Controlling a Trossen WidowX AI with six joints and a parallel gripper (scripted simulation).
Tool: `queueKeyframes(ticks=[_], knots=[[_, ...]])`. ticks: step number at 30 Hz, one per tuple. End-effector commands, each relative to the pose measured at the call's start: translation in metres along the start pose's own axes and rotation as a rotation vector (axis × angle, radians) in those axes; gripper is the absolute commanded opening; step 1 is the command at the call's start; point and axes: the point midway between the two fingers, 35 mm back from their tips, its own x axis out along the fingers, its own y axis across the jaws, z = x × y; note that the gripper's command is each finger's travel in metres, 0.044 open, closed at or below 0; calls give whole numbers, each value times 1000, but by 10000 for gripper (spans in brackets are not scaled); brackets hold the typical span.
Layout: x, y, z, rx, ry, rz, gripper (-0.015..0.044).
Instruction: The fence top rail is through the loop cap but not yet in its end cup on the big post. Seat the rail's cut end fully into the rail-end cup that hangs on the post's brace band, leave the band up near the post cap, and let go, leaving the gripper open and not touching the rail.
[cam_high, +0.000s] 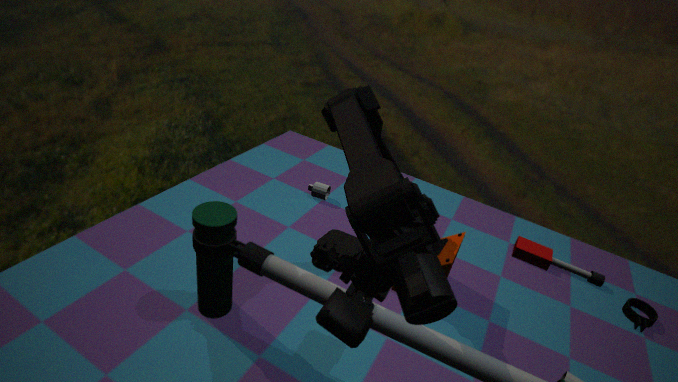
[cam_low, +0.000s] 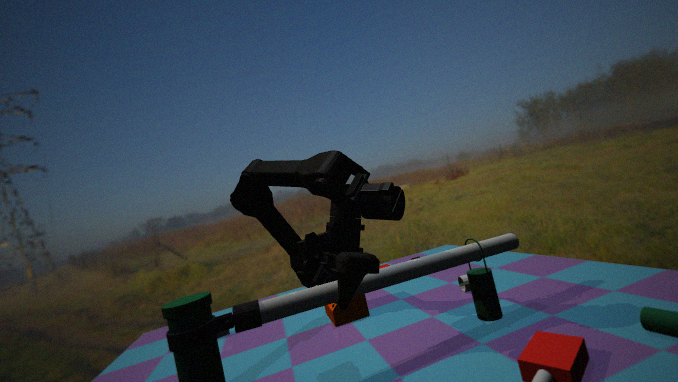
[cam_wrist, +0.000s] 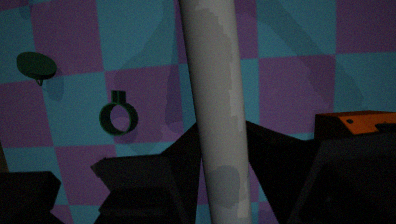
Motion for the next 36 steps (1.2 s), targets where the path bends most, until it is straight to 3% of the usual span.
queueKeyframes(ticks=[1,36], knots=[[-1,0,4,0,-8,8,0],[0,0,0,0,0,0,0]])
